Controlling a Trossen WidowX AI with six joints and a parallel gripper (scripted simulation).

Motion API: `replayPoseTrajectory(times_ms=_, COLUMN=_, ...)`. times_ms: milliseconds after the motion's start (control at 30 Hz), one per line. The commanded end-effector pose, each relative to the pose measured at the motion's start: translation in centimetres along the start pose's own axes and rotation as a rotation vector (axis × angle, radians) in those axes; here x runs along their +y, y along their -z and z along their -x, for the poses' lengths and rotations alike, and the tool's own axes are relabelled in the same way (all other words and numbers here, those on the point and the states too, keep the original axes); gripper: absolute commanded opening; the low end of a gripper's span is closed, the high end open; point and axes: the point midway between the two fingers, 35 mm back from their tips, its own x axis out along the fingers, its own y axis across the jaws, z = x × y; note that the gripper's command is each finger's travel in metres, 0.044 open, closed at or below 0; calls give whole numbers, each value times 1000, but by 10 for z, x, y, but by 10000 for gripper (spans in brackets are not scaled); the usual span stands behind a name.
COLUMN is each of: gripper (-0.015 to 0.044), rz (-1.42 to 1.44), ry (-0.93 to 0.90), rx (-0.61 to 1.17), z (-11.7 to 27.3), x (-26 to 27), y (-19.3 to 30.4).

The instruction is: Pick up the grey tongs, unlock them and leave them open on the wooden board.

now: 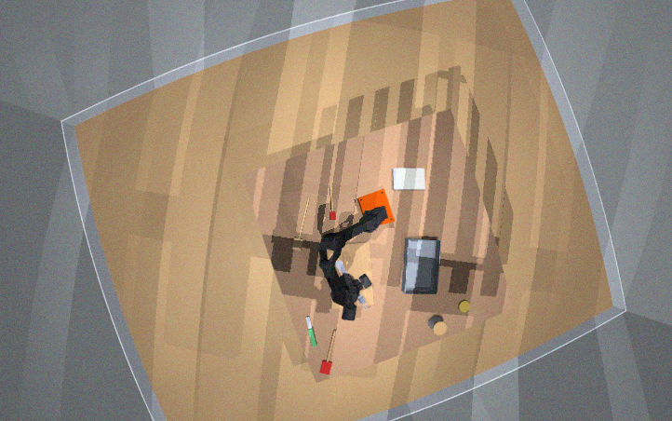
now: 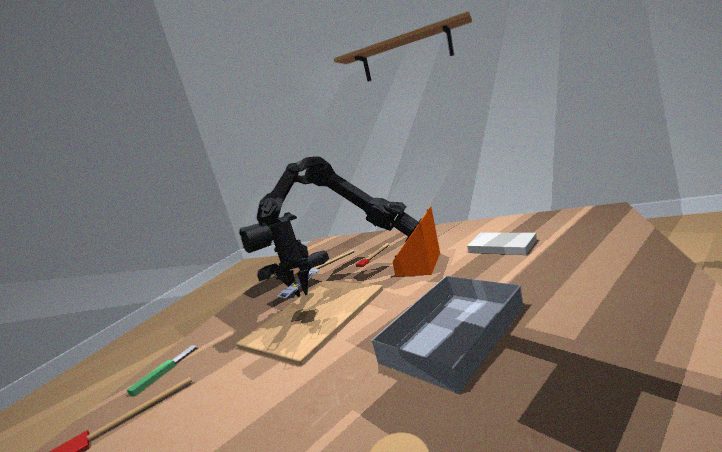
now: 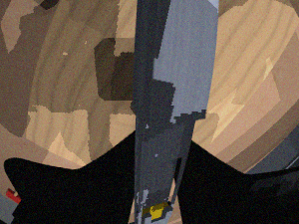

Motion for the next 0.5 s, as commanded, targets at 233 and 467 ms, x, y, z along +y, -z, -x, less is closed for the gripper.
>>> replayPoseTrajectory(times_ms=233, gripper=-150, rz=-37, ry=92, rx=284, z=17, x=-4, y=-2)
replayPoseTrajectory(times_ms=467, gripper=-150, rz=-43, ry=105, rx=493, z=36, x=-3, y=-2)
